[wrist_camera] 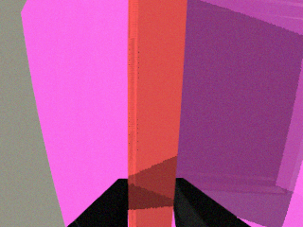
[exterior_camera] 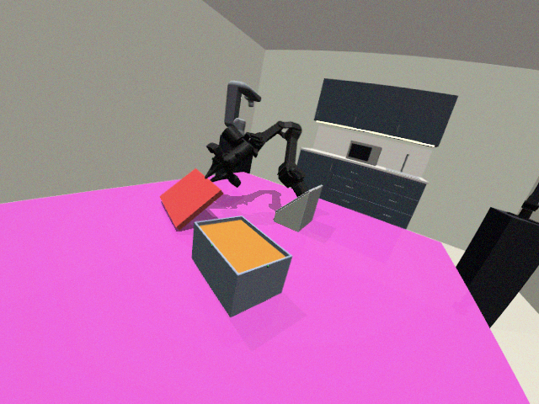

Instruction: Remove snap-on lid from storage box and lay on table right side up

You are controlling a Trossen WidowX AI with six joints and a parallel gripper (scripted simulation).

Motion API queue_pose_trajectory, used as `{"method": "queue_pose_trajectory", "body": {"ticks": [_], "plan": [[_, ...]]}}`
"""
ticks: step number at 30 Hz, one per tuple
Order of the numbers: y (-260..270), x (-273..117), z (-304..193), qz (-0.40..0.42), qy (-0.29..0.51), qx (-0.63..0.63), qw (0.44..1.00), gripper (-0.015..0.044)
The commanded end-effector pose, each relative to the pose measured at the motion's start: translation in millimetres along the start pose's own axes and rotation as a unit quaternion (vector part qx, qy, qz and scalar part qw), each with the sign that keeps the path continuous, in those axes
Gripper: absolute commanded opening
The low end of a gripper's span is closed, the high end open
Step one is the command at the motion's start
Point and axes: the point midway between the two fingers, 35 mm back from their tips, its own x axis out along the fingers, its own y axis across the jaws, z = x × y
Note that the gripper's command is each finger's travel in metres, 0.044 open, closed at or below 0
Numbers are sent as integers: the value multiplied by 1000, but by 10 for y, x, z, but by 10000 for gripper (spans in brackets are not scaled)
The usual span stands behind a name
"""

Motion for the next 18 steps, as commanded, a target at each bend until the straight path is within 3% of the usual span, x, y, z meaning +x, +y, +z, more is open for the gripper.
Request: {"method": "queue_pose_trajectory", "body": {"ticks": [1, 18], "plan": [[-6, 28, -20, 5, 5, -2, 1000, 0], [-108, 116, -19, 6, 4, -3, 1000, 0]]}}
